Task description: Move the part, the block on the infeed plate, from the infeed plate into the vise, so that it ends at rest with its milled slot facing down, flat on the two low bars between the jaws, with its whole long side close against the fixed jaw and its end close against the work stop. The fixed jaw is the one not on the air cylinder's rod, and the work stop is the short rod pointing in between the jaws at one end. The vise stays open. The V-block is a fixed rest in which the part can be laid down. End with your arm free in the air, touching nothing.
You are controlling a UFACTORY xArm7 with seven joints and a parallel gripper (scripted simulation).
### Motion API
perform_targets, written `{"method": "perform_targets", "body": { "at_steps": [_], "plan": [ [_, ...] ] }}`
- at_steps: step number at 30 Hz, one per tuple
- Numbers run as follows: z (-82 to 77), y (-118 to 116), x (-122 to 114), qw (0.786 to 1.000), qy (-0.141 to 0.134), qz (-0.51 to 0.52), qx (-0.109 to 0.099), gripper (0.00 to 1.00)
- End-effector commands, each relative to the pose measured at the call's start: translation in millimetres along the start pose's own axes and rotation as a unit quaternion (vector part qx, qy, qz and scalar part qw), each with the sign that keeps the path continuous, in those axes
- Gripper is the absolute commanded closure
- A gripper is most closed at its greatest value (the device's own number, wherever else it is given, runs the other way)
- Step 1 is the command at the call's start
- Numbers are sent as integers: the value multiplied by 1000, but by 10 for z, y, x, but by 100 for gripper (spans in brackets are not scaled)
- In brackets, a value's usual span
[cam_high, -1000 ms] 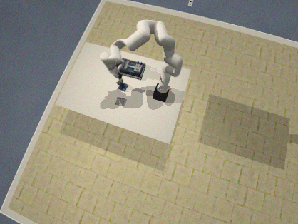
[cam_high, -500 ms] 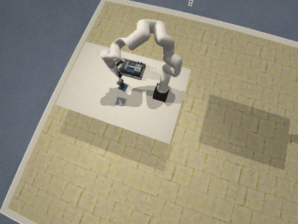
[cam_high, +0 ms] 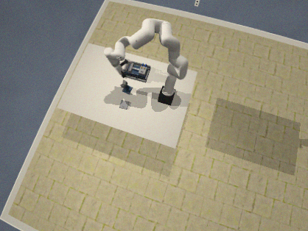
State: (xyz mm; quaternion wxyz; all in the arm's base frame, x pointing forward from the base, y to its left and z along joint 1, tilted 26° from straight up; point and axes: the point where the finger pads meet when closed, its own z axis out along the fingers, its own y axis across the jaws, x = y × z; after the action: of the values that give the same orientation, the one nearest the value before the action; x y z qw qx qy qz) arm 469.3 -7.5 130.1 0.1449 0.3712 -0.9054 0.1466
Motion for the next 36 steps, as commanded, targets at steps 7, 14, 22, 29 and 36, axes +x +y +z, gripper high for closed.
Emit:
{"method": "perform_targets", "body": {
  "at_steps": [7,14,22,29,36],
  "plan": [
    [-34,-257,200,995,-8,97,-4,100],
    [-65,-420,348,988,-12,157,-4,100],
    [-120,-634,563,972,-16,235,1,100],
    [-159,-760,701,959,-19,281,5,100],
    [-214,-916,887,941,-21,339,13,100]
  ]
}}
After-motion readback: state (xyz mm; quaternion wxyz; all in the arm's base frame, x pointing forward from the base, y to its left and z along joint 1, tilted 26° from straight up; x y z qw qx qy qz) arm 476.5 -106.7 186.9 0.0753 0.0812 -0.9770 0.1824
